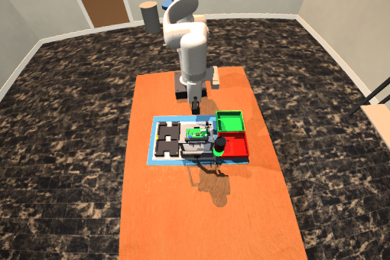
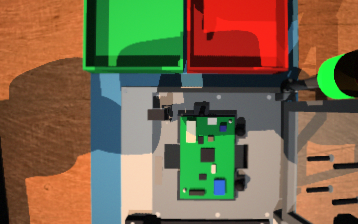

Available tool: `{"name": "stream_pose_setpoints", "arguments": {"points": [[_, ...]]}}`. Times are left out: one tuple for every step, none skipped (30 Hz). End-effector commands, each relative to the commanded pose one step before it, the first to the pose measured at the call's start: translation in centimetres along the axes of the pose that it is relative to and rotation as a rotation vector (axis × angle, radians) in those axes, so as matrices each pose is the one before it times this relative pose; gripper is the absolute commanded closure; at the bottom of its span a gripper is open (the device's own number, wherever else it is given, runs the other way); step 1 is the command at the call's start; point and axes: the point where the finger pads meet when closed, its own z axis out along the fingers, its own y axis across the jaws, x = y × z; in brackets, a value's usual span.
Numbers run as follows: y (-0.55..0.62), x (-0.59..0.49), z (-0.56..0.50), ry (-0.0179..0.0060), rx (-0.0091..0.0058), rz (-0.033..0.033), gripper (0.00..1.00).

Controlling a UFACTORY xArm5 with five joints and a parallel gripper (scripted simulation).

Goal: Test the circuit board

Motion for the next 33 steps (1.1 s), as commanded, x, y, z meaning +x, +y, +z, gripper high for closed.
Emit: {"name": "stream_pose_setpoints", "arguments": {"points": [[0.062, 0.01, 0.13, 0.00047, -0.00397, -0.00005, 0.0], [-0.001, 0.0, 0.161, 0.0, 0.0, 0.0, 0.0], [0.001, 0.0, 0.198, 0.0, 0.0, 0.0, 0.0], [-0.001, 0.0, 0.236, 0.0, 0.0, 0.0, 0.0], [0.001, 0.0, 0.276, 0.0, 0.0, 0.0, 0.0], [-0.001, 0.0, 0.316, 0.0, 0.0, 0.0, 0.0], [0.0, 0.0, 0.0, 0.0, 0.0, 0.0, 0.0], [0.0, 0.0, 0.0, 0.0, 0.0, 0.0, 0.0], [0.0, 0.0, 0.355, 0.0, 0.0, 0.0, 0.0], [0.0, 0.0, 0.394, 0.0, 0.0, 0.0, 0.0], [0.0, 0.0, 0.432, 0.0, 0.0, 0.0, 0.0], [0.0, 0.0, 0.469, 0.0, 0.0, 0.0, 0.0], [0.0, 0.0, 0.504, 0.0, 0.0, 0.0, 0.0], [0.0, 0.0, 0.536, 0.0, 0.0, 0.0, 0.0], [0.0, 0.0, 0.566, 0.0, 0.0, 0.0, 0.0], [0.0, 0.0, 0.593, 0.0, 0.0, 0.0, 0.0], [0.0, 0.0, 0.617, 0.0, 0.0, 0.0, 0.0], [0.001, 0.0, 0.638, 0.0, 0.0, 0.0, 0.0], [0.0, 0.0, 0.655, 0.0, 0.0, 0.0, 0.0], [-0.001, 0.0, 0.669, 0.0, 0.0, 0.0, 0.0], [0.001, 0.0, 0.679, 0.0, 0.0, 0.0, 0.0], [0.0, 0.0, 0.686, 0.0, 0.0, 0.0, 0.0], [0.0, 0.0, 0.689, 0.0, 0.0, 0.0, 0.0], [0.0, 0.0, 0.0, 0.0, 0.0, 0.0, 0.0], [0.0, 0.0, 0.0, 0.0, 0.0, 0.0, 0.0], [0.001, 0.0, 0.688, 0.0, 0.0, 0.0, 0.0], [0.0, 0.0, 0.683, 0.0, 0.0, 0.0, 0.0], [0.0, 0.0, 0.675, 0.0, 0.0, 0.0, 0.0], [0.0, 0.0, 0.664, 0.0, 0.0, 0.0, 0.0], [0.0, 0.0, 0.649, 0.0, 0.0, 0.0, 0.0], [0.0, 0.0, 0.63, 0.0, 0.0, 0.0, 0.0], [0.0, 0.0, 0.609, 0.0, 0.0, 0.0, 0.0], [0.0, 0.0, 0.585, 0.0, 0.0, 0.0, 0.0]]}}
